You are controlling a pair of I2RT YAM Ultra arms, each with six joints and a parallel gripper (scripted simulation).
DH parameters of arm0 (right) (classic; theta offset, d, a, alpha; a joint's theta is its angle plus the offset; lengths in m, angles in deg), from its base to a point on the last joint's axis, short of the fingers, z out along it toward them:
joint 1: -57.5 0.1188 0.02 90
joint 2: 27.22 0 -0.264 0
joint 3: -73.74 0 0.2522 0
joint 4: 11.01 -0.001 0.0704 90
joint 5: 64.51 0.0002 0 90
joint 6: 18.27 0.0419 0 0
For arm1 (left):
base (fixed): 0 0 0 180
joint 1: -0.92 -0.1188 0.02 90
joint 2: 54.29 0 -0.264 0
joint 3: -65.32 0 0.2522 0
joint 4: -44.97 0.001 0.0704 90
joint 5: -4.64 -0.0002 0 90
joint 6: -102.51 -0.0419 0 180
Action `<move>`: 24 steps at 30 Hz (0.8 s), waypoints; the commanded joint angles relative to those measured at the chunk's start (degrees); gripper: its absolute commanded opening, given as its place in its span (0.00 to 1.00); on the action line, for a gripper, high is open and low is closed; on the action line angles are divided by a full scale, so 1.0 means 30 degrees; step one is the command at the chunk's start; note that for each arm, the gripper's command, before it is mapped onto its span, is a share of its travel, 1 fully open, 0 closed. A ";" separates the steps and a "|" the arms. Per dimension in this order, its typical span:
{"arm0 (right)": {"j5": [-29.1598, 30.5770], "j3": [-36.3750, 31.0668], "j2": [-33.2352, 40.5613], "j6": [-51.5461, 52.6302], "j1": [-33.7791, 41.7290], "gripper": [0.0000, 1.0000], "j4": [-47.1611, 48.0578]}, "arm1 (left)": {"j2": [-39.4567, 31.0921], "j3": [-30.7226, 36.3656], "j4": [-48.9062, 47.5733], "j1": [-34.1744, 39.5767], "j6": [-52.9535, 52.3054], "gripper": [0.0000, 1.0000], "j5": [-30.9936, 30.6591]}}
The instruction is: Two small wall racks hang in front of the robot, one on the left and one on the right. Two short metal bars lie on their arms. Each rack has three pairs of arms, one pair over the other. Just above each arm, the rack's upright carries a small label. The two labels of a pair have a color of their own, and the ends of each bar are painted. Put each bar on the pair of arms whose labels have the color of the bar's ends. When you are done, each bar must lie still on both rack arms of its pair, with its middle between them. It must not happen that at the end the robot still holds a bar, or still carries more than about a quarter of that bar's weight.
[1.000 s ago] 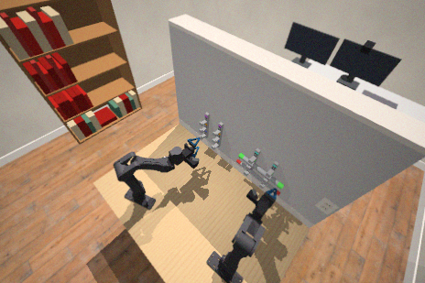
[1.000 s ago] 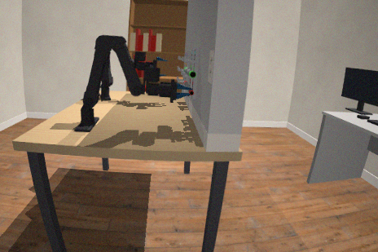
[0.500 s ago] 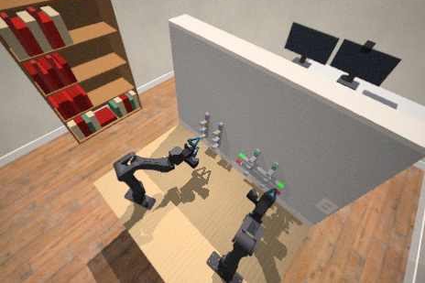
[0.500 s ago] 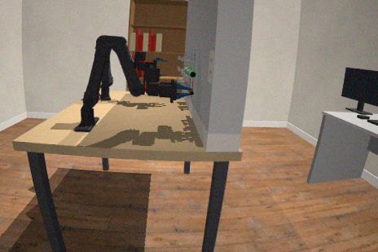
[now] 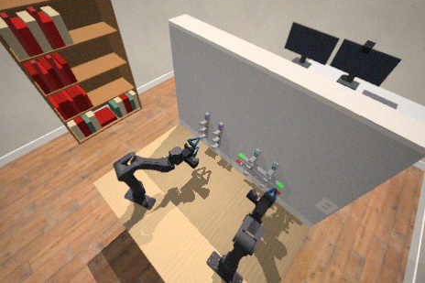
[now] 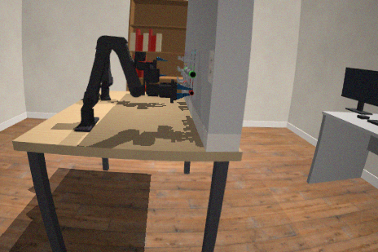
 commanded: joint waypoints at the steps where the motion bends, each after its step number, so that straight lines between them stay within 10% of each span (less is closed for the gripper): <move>1: -0.0095 -0.0168 -0.0199 0.0296 -0.0101 0.00 0.0278 | -0.0515 0.0087 -0.0275 -0.0129 0.0219 1.00 -0.0153; 24: -0.0092 -0.0277 -0.0652 0.0302 -0.0101 0.00 0.0844 | -0.0515 0.0087 -0.0275 -0.0129 0.0219 1.00 -0.0153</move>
